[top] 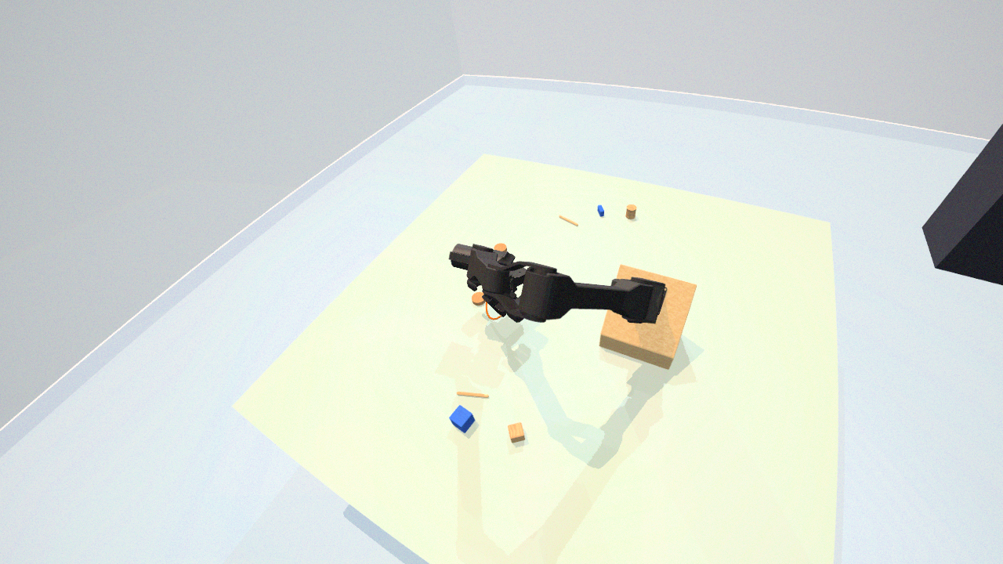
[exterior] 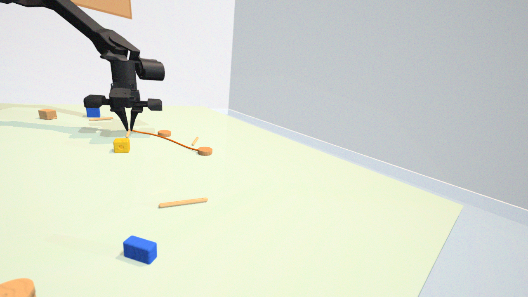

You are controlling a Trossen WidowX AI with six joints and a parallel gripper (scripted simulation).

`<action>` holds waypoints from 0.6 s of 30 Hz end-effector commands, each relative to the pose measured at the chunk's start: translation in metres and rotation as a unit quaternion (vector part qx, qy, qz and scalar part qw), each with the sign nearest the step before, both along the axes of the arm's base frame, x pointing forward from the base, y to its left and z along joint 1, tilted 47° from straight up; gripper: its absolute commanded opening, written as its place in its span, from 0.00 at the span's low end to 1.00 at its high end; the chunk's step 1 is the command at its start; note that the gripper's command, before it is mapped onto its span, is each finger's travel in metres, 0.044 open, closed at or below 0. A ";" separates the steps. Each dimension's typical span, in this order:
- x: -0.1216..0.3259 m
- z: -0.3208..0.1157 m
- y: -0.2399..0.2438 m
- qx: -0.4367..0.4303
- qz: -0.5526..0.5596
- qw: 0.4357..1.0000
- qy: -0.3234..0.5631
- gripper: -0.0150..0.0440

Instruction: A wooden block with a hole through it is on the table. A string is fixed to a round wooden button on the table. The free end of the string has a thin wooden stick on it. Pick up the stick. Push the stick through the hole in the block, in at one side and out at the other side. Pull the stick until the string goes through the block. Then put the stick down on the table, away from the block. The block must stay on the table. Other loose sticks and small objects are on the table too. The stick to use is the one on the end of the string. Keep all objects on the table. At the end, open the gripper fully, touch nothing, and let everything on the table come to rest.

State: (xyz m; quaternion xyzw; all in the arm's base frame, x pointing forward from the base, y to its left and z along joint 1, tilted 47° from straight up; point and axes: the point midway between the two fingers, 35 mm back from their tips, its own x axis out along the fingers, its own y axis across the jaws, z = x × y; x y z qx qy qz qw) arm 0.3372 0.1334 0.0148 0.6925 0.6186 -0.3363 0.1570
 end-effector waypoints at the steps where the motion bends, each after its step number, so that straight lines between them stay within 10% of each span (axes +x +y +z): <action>1: -0.003 -0.006 -0.004 -0.001 0.001 1.000 0.001 0.25; 18: -0.009 -0.022 -0.019 -0.001 0.001 1.000 0.001 0.25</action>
